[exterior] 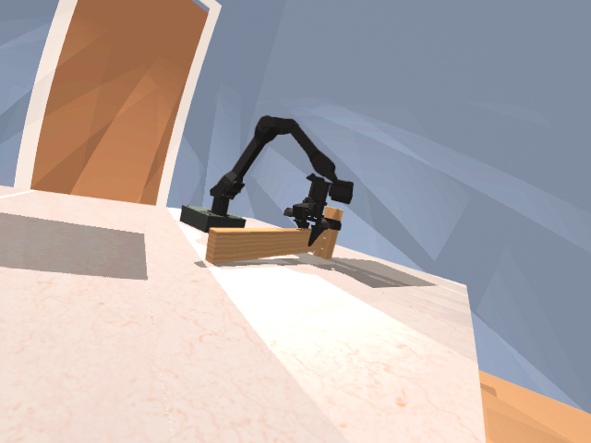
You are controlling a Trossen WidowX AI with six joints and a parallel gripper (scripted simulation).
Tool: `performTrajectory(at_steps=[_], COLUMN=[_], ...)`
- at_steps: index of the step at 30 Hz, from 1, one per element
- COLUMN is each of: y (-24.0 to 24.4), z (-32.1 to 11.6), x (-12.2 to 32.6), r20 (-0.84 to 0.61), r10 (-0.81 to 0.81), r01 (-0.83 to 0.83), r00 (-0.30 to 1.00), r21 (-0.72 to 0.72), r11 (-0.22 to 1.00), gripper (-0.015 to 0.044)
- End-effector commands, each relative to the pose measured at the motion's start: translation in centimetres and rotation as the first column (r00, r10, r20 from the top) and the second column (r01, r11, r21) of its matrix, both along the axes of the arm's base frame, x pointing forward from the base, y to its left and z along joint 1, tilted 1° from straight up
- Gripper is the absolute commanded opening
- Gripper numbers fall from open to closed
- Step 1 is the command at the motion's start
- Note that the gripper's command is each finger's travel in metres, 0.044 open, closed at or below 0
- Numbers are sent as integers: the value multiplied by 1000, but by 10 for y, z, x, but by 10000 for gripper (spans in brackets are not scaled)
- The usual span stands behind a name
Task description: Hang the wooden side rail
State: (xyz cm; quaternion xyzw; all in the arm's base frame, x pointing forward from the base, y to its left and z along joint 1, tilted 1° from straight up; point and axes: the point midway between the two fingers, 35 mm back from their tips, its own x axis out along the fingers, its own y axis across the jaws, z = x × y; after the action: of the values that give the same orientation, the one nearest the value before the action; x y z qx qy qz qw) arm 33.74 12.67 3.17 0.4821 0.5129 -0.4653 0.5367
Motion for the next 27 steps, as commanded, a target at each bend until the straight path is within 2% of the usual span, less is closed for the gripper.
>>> performTrajectory(at_steps=[1,27], y=[2,5], z=[3,1], x=[2,1], r20=[5,5], r10=[-4,-4], r01=[4,4], r00=[1000,1000], r21=[6,6], r11=[1000,1000], gripper=[0,0])
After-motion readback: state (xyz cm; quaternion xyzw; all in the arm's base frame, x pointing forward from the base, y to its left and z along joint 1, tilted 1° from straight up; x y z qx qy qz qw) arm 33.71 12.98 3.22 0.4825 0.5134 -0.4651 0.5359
